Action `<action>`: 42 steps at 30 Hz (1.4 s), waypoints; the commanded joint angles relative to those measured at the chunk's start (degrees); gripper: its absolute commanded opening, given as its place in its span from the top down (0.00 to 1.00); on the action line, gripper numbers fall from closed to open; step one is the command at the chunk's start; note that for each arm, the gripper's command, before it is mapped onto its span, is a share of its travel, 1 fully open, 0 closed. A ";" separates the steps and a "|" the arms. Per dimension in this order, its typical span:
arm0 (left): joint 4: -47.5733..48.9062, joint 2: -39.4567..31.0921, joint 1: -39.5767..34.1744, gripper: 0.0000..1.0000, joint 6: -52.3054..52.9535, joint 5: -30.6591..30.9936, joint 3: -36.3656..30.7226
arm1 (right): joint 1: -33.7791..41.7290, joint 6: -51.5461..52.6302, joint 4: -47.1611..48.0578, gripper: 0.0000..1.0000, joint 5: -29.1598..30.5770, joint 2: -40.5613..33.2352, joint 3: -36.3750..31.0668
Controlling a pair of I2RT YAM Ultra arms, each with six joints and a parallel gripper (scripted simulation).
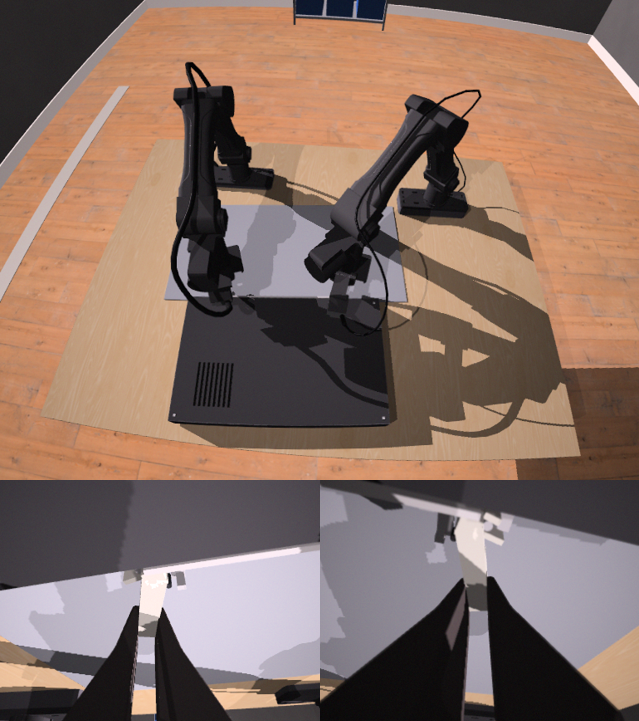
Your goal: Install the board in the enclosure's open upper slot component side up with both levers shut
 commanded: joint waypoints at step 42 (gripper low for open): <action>-2.45 1.43 -0.72 0.97 -14.39 -0.03 3.60 | 1.44 14.61 0.82 0.97 -0.81 -1.40 -1.08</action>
